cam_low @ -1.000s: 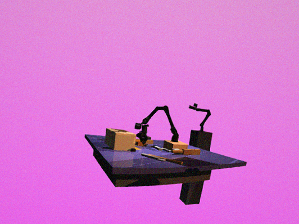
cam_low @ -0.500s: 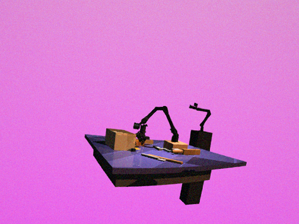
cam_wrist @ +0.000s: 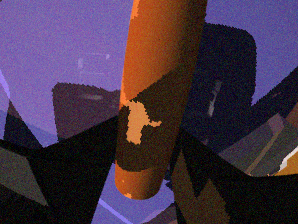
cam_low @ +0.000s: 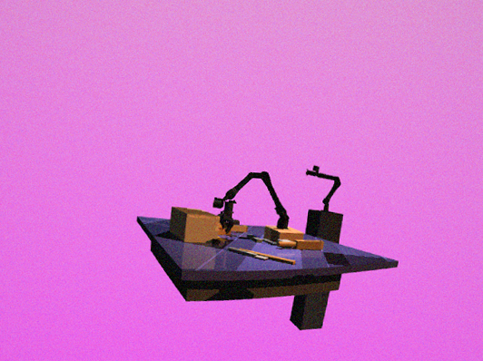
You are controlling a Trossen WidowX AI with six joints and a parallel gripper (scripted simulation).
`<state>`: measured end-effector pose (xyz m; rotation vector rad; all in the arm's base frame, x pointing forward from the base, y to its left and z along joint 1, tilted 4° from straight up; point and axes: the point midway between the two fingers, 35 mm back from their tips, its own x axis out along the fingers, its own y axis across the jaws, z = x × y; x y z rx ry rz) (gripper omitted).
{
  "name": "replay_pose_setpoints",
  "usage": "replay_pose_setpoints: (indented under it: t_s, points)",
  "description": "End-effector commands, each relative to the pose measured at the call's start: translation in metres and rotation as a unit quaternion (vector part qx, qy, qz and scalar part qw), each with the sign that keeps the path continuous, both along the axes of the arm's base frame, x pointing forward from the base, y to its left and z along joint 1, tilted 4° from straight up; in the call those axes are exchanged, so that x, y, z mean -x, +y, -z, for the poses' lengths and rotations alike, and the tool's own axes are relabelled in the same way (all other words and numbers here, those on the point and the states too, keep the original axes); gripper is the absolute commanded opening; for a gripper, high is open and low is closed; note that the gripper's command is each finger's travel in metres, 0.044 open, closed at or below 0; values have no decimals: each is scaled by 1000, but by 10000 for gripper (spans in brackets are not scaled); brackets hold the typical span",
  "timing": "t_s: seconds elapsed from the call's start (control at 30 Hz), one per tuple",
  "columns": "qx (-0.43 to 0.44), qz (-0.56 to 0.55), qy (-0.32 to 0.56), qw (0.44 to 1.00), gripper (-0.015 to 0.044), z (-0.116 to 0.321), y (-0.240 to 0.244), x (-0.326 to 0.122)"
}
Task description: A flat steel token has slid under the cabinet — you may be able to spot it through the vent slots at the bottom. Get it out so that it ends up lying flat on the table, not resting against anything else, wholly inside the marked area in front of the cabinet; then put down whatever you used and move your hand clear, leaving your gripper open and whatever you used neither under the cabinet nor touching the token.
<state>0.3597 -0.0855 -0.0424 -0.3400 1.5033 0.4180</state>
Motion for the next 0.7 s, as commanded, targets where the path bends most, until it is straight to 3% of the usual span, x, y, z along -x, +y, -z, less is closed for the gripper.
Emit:
replay_pose_setpoints:
  t_s: [0.0,0.67]
  points:
    - [1,1,-2,1000,0,-1,2,-6]
    - [0,1,-3,1000,0,-2,12,-27]
